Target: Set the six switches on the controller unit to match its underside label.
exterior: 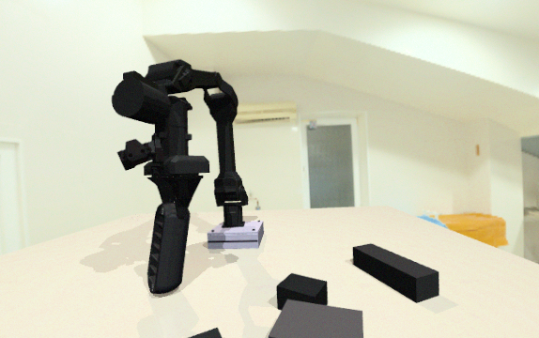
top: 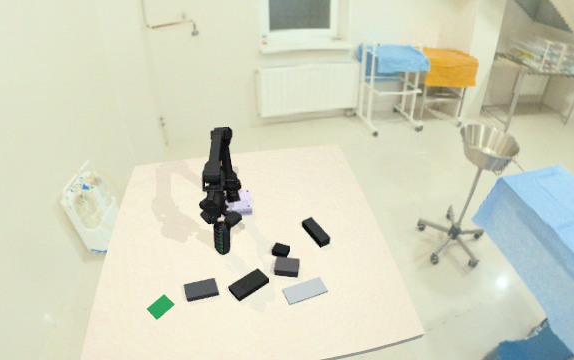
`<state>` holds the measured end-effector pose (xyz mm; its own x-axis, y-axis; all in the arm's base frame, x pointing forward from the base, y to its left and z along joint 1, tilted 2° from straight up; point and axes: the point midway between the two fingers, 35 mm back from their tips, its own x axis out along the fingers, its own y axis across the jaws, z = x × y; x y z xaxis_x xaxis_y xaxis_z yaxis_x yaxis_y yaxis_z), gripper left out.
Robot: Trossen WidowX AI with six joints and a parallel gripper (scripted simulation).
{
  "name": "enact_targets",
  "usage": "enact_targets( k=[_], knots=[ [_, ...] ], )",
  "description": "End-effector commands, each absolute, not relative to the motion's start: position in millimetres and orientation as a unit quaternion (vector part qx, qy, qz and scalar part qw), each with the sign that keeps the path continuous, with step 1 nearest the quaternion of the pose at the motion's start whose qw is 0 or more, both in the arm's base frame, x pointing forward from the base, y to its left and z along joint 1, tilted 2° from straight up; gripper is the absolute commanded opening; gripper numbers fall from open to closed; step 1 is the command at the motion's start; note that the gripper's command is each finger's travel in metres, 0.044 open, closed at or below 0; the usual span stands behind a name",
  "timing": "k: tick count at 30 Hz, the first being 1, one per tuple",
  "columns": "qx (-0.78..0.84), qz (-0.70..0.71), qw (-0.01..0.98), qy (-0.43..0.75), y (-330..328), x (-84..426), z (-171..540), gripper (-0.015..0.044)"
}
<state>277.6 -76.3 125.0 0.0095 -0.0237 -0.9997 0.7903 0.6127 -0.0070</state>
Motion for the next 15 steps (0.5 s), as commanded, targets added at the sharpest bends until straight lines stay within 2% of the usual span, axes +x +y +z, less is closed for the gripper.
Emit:
enact_targets(
  k=[1, 15],
  knots=[
    [0.308, -0.317, 0.634, 0.634, -71.2, 272.9, 119.0, 0.0337],
    [0.308, -0.317, 0.634, 0.635, -62.6, 266.2, 115.9, 0.0338]
  ],
)
